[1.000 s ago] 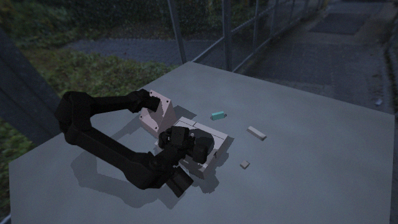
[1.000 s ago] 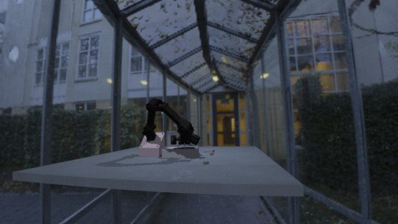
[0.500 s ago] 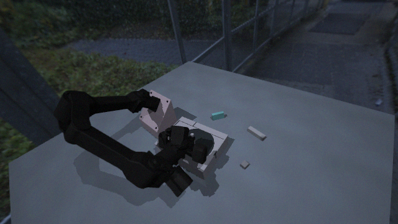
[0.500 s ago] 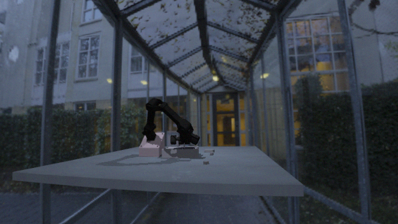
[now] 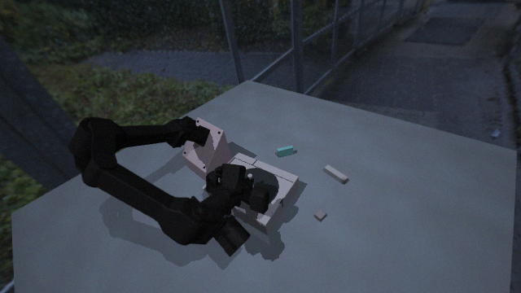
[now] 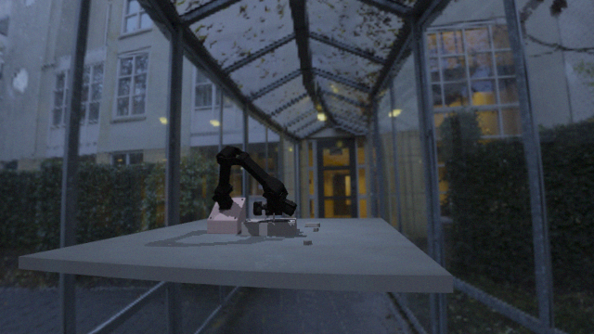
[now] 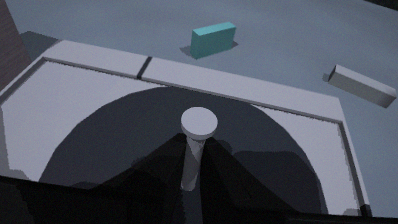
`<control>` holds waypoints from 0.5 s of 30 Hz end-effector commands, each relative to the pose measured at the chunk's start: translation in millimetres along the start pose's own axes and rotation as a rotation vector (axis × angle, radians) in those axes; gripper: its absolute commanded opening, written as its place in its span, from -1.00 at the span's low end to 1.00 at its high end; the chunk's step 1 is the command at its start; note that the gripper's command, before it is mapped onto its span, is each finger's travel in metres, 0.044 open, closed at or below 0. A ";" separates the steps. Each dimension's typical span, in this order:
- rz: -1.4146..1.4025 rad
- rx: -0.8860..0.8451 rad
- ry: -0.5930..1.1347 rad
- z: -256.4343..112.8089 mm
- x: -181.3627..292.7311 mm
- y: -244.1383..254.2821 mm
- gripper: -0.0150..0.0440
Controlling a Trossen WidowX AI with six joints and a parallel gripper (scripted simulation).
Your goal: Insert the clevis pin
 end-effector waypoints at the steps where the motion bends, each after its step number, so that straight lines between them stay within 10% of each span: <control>1: -0.003 -0.004 0.002 0.6 0.6 2.2 -0.49; 15: -0.003 -0.005 0.002 0.9 1.0 7.0 -0.49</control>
Point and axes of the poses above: the point midway between the two fingers, 35 mm back from their tips, its own z axis out along the fingers, its own y axis across the jaws, x = y × z, the point moved 10 cm from there along -z, back along the fingers, and after that the axes turned 5 degrees about z, right-handed, at the moved point
